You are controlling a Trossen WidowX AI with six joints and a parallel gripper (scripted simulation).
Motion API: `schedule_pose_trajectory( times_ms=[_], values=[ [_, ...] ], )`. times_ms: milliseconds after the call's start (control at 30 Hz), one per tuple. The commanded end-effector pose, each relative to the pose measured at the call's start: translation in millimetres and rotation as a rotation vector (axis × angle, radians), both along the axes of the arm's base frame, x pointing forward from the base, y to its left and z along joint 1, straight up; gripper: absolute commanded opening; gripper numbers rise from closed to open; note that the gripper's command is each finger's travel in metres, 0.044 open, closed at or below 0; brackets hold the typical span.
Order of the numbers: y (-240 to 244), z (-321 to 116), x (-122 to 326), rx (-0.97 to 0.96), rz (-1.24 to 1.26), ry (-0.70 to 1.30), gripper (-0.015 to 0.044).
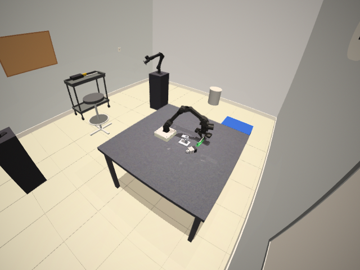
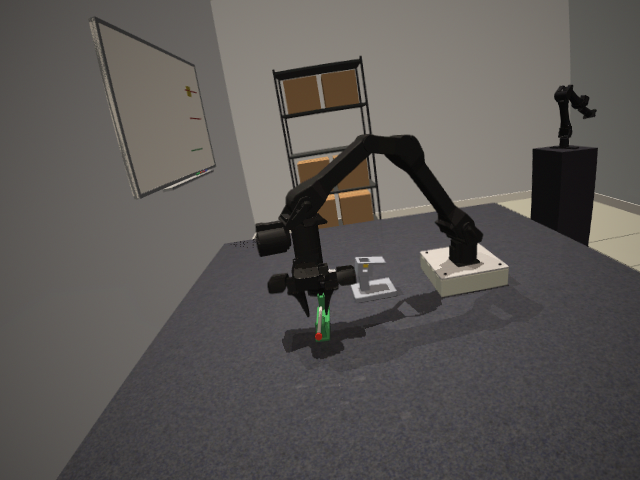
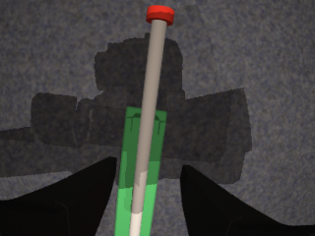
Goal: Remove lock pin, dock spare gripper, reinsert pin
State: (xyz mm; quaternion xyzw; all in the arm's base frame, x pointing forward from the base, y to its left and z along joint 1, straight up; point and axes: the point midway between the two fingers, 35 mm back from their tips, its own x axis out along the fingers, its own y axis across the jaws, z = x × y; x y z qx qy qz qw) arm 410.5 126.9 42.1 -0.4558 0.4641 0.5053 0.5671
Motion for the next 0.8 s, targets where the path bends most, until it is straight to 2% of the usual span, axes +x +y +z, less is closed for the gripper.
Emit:
schedule_pose_trajectory(
  times_ms=[0, 767],
  values=[
    [-1, -13, -2, -0.003, 0.005, 0.016, 0.0180],
    [-1, -33, -3, -0.003, 0.005, 0.017, 0.0180]
  ],
)
